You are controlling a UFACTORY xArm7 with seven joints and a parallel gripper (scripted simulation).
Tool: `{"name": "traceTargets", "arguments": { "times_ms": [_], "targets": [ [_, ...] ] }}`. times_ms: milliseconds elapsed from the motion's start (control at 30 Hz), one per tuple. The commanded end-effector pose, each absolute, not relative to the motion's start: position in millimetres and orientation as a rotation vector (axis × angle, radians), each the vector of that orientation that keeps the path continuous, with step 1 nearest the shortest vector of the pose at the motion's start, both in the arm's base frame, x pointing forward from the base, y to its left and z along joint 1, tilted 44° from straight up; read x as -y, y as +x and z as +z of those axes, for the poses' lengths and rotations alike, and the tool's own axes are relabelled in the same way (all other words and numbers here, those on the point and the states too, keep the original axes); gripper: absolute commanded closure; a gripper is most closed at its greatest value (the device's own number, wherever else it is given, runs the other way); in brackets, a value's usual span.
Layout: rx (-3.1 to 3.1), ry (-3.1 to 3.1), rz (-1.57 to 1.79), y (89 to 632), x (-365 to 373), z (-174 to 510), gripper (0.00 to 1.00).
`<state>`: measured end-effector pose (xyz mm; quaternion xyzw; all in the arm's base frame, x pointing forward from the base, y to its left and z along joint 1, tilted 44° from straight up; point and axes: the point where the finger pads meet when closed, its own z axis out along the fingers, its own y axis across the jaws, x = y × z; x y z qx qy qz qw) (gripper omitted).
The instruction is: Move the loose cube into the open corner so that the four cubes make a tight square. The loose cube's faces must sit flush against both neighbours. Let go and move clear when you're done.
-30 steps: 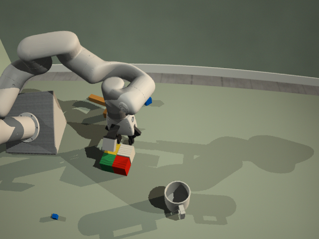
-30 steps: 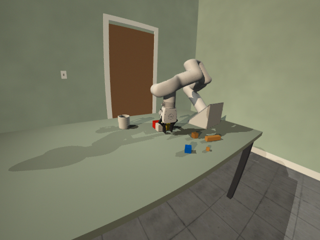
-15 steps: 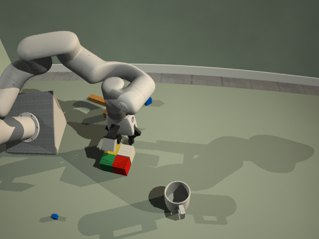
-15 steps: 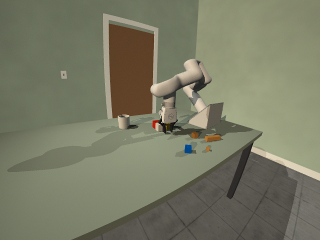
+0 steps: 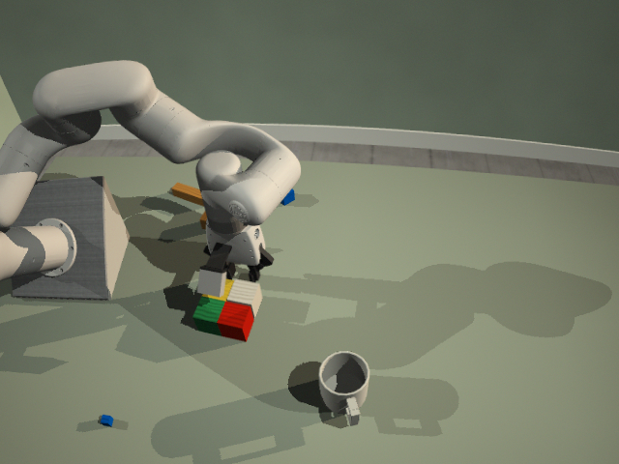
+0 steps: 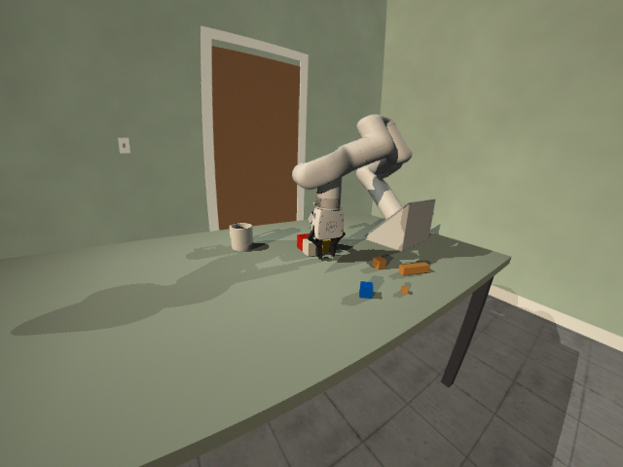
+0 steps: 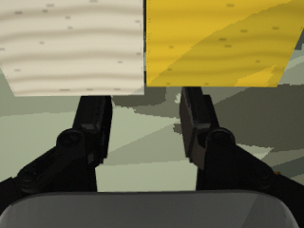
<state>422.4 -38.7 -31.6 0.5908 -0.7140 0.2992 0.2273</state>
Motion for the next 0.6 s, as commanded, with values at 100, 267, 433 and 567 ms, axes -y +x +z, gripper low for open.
{"name": "traceTargets", "arguments": {
  "times_ms": [100, 267, 433, 567],
  "targets": [
    [1.968, 1.631, 0.827, 423.2, 39.3, -28.6, 0.53],
    [1.968, 1.631, 0.827, 423.2, 39.8, -28.2, 0.53],
    [1.968, 1.631, 0.827, 423.2, 40.0, -28.0, 0.53],
    [1.968, 1.631, 0.827, 423.2, 40.0, -28.0, 0.53]
  ]
}}
